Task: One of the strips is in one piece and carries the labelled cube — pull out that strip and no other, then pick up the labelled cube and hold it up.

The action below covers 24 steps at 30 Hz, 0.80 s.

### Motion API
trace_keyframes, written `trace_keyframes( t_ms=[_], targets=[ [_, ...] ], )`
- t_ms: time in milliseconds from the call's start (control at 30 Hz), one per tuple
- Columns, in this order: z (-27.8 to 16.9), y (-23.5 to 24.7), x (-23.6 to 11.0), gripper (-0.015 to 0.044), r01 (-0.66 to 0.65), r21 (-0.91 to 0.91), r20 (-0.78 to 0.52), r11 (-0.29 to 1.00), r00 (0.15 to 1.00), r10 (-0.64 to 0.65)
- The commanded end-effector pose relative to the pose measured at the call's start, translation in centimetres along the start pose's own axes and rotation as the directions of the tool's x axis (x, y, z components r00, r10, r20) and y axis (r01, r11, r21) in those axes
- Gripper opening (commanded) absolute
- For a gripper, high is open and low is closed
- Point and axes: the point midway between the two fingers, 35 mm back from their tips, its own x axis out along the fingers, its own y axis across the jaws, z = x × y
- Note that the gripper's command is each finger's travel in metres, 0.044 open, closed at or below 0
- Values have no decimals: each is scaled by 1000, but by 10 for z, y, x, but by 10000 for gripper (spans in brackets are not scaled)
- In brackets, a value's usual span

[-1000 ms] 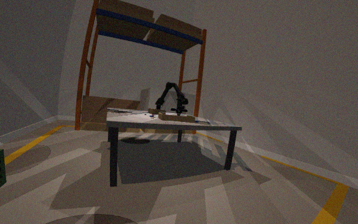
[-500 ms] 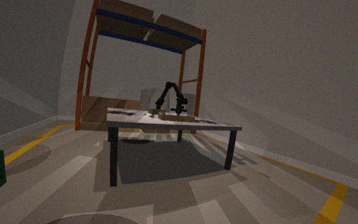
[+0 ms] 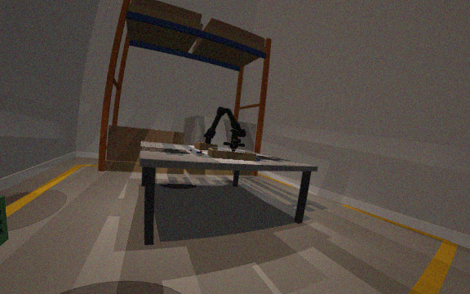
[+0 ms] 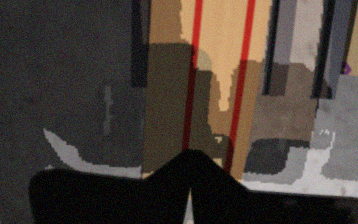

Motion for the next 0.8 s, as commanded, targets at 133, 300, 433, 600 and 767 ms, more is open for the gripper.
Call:
trace_keyframes(
  t_ms=[133,300,433,600,767],
  targets=[
    [-22,-2,6,0,10,-5,-36,1000,999,-10],
    [-29,-3,6,0,10,-5,-36,1000,999,-10],
    [-34,-3,6,0,10,-5,-37,1000,999,-10],
    [-40,-3,5,0,10,-5,-38,1000,999,-10],
    [-46,-3,5,0,10,-5,-38,1000,999,-10]
  ],
)
